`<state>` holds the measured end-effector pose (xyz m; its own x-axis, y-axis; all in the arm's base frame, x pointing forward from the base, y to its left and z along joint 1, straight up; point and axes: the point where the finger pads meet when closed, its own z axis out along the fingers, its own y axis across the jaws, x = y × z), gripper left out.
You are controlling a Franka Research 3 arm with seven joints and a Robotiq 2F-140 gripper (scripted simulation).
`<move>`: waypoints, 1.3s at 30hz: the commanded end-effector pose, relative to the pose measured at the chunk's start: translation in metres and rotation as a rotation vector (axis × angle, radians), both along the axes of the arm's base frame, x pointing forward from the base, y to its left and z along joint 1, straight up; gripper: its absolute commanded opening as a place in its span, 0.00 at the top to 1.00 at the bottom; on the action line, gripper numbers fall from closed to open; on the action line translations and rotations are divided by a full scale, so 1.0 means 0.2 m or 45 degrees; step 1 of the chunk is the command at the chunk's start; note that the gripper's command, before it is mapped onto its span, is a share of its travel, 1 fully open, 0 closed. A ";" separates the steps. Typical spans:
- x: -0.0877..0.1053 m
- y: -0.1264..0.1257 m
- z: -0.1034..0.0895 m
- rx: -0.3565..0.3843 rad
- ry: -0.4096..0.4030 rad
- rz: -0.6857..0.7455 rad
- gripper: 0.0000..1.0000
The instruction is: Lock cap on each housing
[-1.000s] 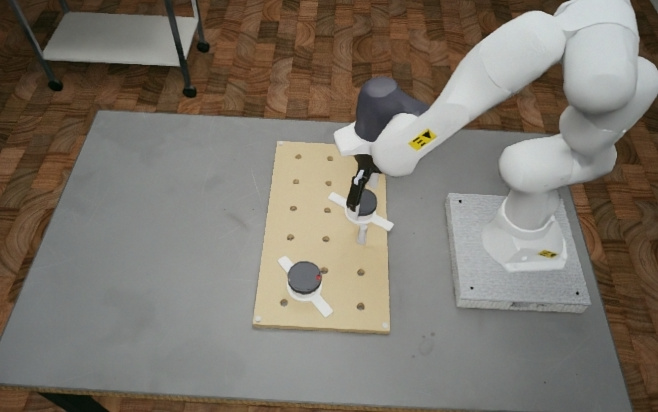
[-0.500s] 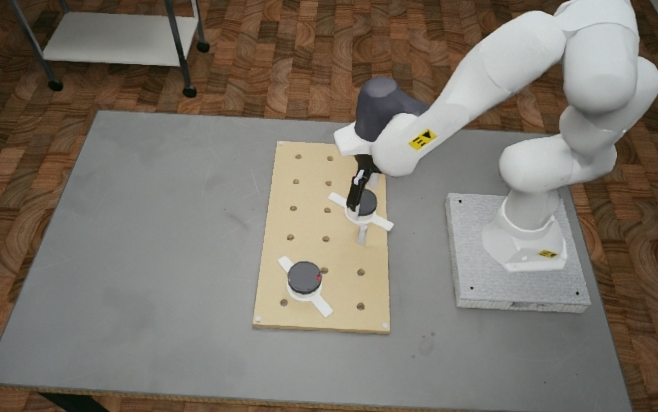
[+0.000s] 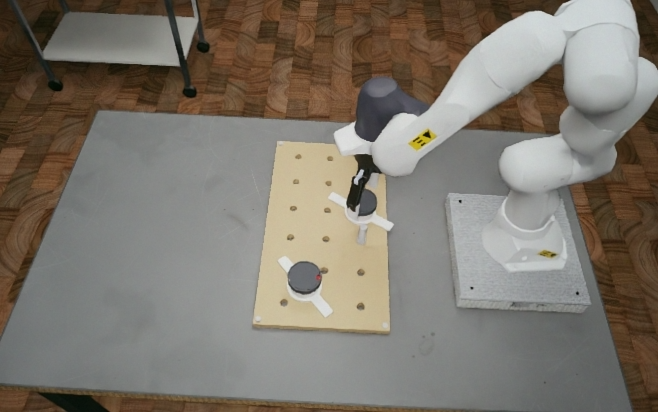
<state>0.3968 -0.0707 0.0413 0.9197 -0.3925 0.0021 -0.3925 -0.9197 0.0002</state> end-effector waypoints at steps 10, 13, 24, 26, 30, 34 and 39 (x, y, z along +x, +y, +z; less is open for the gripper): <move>0.00 0.00 0.05 0.001 0.002 0.007 0.22; 0.00 0.00 0.06 0.001 0.002 0.007 0.22; 0.00 0.00 0.17 0.001 0.002 0.007 0.22; 0.00 0.00 0.20 0.001 0.002 0.007 0.22; 0.00 0.00 0.22 0.001 0.002 0.007 0.22; 0.00 0.00 0.26 0.001 0.002 0.007 0.22; 0.00 0.00 0.30 0.001 0.002 0.007 0.22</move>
<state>0.4002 -0.0736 0.0972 0.9160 -0.4009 0.0155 -0.4010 -0.9161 0.0042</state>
